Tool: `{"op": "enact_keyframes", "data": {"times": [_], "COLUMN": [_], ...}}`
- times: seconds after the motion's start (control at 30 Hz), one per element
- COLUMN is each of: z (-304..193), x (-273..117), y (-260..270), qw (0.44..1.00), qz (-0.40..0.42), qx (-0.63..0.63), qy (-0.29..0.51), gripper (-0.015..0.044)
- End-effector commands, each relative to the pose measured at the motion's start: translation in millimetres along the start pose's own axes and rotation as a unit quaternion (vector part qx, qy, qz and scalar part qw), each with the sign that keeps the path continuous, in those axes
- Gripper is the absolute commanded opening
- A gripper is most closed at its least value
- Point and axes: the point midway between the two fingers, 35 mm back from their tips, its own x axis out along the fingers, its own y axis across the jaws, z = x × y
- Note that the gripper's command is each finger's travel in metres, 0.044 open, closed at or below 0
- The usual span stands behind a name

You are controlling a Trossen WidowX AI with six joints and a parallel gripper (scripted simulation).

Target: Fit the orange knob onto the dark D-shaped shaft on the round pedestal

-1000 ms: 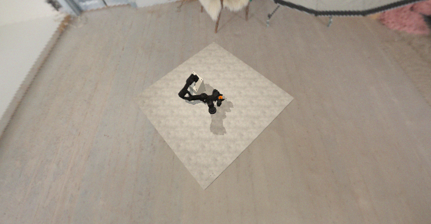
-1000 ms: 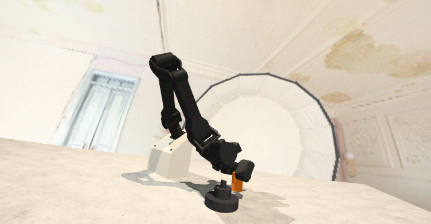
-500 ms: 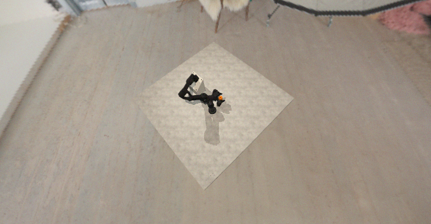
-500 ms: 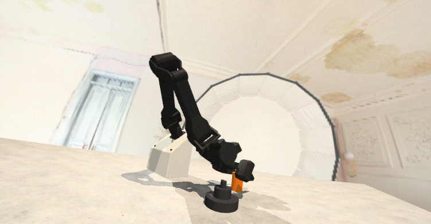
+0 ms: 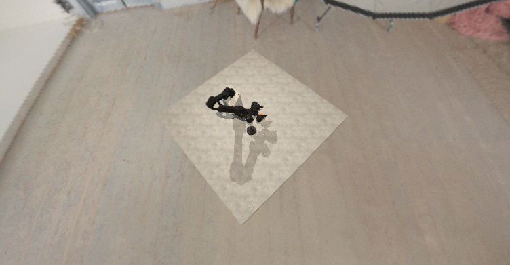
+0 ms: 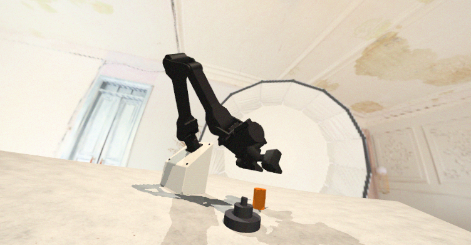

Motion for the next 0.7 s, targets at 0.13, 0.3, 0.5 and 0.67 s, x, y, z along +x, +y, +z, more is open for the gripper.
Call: {"op": "enact_keyframes", "data": {"times": [0.13,0.3,0.5,0.67], "z": [5,-2,13,23], "x": [-2,11,-10,-18], "y": [8,22,13,5], "qw": [0.999,0.964,0.872,0.847], "qz": [0.021,0.090,0.042,0.009], "qx": [0.024,0.077,0.034,0.007], "qy": [0.033,0.240,0.486,0.532], "gripper": [0.0440,0.0440,0.0440,0.0440]}}
